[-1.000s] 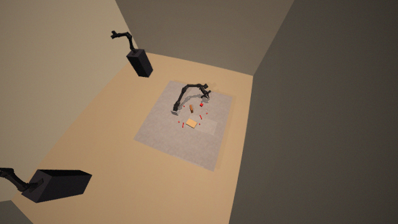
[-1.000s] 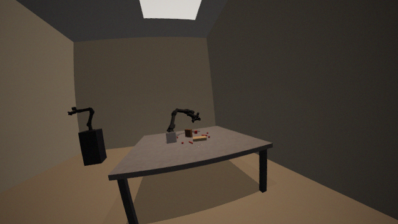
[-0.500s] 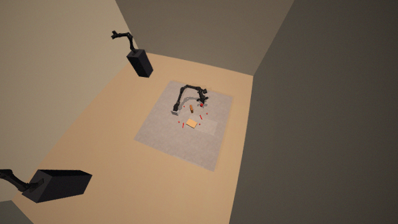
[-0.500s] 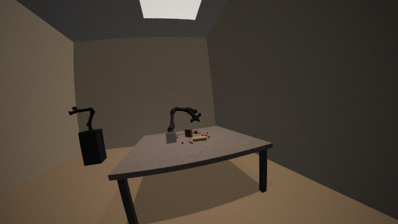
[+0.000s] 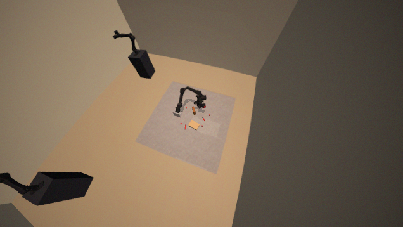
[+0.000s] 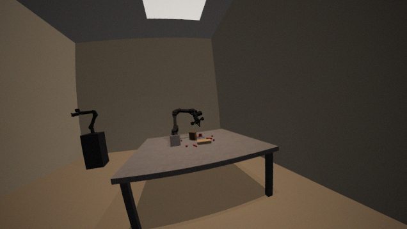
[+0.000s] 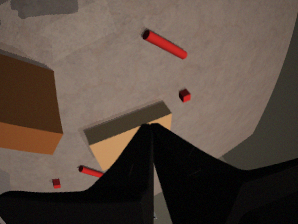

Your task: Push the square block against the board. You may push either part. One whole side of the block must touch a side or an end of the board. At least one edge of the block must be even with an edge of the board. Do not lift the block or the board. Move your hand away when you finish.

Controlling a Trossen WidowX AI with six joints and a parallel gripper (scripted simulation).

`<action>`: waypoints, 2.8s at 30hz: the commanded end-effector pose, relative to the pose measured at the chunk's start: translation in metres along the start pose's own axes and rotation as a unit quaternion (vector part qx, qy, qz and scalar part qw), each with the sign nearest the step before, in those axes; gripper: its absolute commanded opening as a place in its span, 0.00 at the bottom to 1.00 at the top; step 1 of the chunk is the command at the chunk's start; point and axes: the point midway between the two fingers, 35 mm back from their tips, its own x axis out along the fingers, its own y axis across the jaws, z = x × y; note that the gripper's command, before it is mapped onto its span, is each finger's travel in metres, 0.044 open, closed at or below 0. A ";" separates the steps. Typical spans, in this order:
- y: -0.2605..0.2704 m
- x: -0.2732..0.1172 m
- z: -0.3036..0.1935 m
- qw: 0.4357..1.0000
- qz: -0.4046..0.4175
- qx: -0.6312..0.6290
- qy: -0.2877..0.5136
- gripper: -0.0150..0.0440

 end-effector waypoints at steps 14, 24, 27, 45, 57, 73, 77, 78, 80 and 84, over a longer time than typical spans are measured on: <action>0.079 0.013 -0.061 0.966 0.156 0.195 -0.071 0.25; 0.123 0.013 -0.075 0.914 0.229 0.308 -0.131 0.25; 0.124 0.013 -0.075 0.913 0.230 0.310 -0.132 0.25; 0.135 0.055 -0.050 0.913 0.228 0.311 -0.132 0.25; 0.127 0.054 -0.042 0.913 0.228 0.310 -0.132 0.25; 0.117 0.052 -0.030 0.914 0.227 0.310 -0.132 0.25; 0.114 0.052 -0.027 0.914 0.227 0.310 -0.132 0.25; 0.113 0.052 -0.027 0.914 0.227 0.310 -0.132 0.25; 0.112 0.052 -0.025 0.914 0.227 0.310 -0.132 0.25; 0.110 0.051 -0.022 0.914 0.227 0.310 -0.132 0.25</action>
